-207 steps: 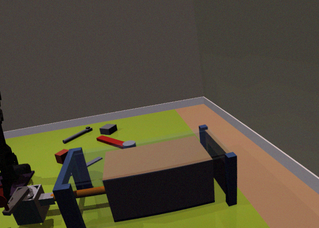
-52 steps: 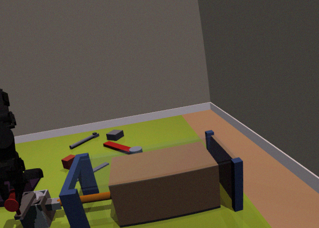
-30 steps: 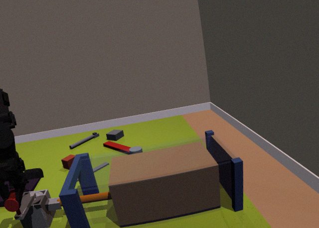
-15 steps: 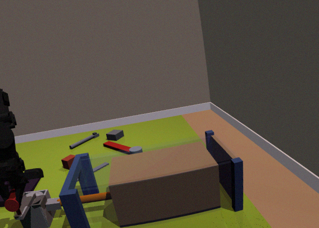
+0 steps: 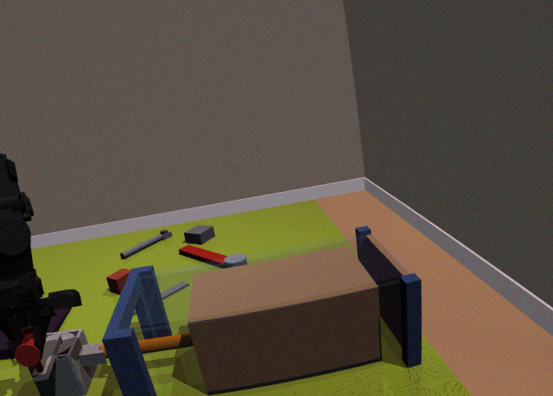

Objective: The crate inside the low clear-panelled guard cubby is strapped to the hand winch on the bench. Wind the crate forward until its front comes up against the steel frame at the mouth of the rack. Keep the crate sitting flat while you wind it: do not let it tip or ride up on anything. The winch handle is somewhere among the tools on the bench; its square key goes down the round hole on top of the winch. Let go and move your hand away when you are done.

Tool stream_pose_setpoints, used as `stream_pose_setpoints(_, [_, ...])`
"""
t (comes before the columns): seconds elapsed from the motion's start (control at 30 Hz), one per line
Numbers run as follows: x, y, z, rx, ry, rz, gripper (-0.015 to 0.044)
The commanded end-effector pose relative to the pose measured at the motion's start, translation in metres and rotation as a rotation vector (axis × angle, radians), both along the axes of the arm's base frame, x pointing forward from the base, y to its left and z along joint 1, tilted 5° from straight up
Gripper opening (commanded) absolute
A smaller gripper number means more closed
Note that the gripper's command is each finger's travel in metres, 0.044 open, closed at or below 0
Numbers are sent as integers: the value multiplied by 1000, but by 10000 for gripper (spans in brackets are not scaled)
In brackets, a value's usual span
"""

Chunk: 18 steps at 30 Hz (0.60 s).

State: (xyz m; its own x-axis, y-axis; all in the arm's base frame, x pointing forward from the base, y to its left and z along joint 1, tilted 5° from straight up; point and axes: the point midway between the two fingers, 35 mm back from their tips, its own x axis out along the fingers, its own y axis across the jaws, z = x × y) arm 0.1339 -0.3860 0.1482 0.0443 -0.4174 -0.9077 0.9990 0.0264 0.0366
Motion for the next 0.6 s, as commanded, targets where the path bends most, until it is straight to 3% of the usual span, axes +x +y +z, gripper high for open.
stream_pose_setpoints(0.0, [28, 8, 1, 11, -41, 48, 0])
stream_pose_setpoints(0.57, [49, 16, 2, 12, -44, 49, 0])
